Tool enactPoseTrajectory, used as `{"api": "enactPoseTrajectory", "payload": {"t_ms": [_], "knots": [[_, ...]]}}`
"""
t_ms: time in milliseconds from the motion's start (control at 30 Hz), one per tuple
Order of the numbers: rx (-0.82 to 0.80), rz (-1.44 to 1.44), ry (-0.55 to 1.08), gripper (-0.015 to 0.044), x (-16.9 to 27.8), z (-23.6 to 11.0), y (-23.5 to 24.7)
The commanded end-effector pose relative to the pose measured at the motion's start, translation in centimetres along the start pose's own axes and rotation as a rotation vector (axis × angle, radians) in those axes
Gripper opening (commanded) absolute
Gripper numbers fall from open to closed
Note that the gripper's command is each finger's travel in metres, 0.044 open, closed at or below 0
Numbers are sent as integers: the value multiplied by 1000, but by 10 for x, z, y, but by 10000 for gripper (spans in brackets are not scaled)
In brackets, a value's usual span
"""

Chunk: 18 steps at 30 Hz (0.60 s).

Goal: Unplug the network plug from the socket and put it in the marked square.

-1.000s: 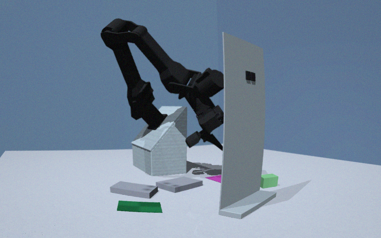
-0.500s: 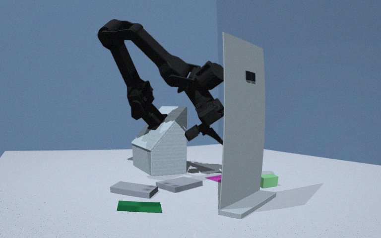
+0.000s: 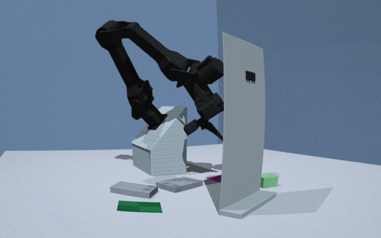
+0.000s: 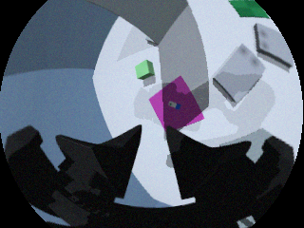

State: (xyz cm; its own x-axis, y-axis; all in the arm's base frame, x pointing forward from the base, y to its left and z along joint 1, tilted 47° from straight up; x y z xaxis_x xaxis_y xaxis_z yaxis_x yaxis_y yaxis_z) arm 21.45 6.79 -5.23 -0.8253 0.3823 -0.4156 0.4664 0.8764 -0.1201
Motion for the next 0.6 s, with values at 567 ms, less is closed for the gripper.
{"api": "enactPoseTrajectory", "payload": {"t_ms": [567], "knots": [[-16, 12, -10, 156, -7, -69, 54]]}}
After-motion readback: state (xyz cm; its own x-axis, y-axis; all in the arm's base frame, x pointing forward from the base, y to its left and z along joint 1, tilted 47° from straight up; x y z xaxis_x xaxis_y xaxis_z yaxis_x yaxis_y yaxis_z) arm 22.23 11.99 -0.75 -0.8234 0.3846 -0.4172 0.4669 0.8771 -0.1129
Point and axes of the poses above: the point midway between the two fingers, 35 mm back from their tips, its own z axis out along the fingers, its own y axis across the jaws, x = y × z, the point moved 3 cm from there along -z, back along the fingers, and after that the axes turned 4 degrees about -z, right-handed, at the moved point
